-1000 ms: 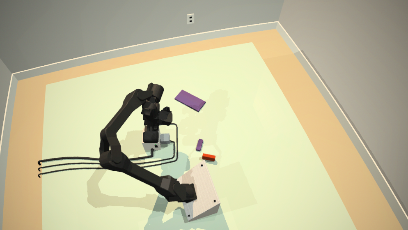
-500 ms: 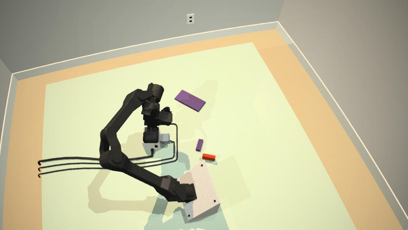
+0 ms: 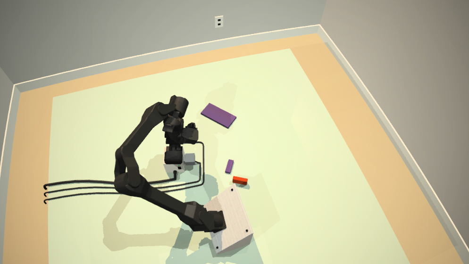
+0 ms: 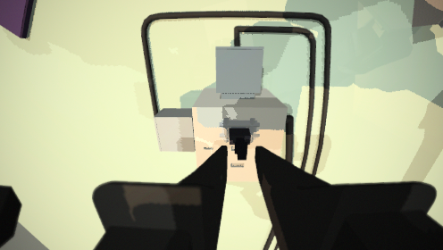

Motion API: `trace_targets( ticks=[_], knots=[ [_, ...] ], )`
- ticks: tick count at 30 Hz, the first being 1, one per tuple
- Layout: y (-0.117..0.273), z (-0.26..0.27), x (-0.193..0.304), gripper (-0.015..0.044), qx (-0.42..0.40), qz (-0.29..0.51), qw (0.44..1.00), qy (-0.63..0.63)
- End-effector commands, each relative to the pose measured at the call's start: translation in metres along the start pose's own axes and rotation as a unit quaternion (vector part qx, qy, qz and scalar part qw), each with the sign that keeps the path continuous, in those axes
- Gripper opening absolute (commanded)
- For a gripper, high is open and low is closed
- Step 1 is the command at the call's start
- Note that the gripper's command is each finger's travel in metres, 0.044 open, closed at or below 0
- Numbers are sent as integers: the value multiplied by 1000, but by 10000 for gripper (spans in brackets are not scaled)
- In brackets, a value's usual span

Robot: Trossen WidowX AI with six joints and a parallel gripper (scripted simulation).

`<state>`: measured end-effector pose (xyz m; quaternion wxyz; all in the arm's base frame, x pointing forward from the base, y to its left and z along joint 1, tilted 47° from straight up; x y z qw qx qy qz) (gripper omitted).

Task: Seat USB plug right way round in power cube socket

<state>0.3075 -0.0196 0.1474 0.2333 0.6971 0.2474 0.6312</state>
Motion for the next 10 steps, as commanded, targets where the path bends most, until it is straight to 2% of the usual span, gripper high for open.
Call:
trace_targets(
  ticks=[1, 10],
  knots=[
    [2, 0, 0, 95, 0, 0, 1000, 0],
    [11, 0, 1, 95, 0, 0, 1000, 0]
  ],
)
Point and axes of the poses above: the point midway between the two fingers, 35 mm back from their tips, its own y axis back along the fingers, its own z axis across the jaws, x = y × z, the point moved 7 cm from there along y, back along the fingers, and after that the axes turned 6 degrees about y, right-handed, at the moved point
